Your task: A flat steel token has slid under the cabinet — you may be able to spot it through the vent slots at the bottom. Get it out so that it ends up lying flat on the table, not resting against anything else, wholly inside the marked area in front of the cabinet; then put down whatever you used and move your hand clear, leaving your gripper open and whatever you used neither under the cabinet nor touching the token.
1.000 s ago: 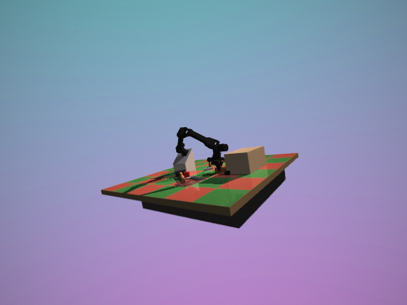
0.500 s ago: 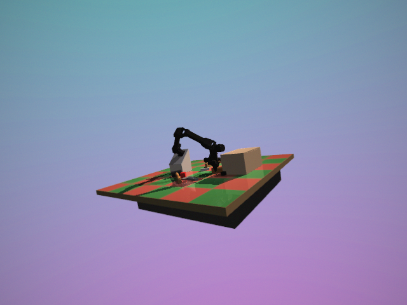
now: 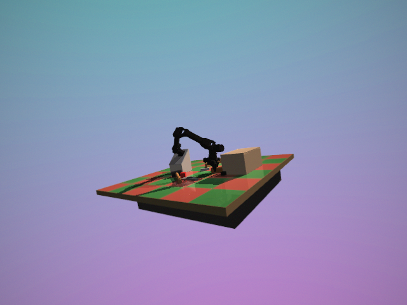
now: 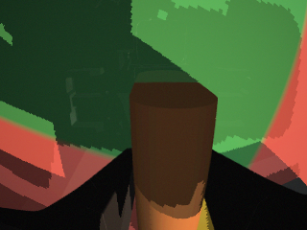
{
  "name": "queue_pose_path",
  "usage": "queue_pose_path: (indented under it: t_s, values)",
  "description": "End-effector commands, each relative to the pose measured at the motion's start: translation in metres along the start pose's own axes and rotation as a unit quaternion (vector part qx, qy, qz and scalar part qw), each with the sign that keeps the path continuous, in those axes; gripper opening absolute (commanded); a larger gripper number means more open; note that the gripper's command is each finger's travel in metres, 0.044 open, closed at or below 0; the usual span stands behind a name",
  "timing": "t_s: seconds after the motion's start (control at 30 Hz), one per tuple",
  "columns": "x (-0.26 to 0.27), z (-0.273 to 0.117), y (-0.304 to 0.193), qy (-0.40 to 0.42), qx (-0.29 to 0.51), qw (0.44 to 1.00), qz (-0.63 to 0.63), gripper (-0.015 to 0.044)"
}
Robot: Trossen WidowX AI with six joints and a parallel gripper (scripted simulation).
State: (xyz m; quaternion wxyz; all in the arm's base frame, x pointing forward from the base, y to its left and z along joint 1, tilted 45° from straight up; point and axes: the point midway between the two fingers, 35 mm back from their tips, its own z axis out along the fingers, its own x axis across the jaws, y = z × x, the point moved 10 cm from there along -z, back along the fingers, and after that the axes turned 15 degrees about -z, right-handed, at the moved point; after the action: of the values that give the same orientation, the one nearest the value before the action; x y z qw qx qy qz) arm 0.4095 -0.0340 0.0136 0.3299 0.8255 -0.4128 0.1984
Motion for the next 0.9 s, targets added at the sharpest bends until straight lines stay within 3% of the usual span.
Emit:
queue_pose_path:
  t_s: [0.0, 0.87]
  values:
    - [-0.003, 0.001, 0.006, -0.004, -0.001, 1.0, -0.004, 0.0]
    - [-0.006, 0.001, 0.03, -0.004, -0.001, 1.0, -0.004, 0.0]
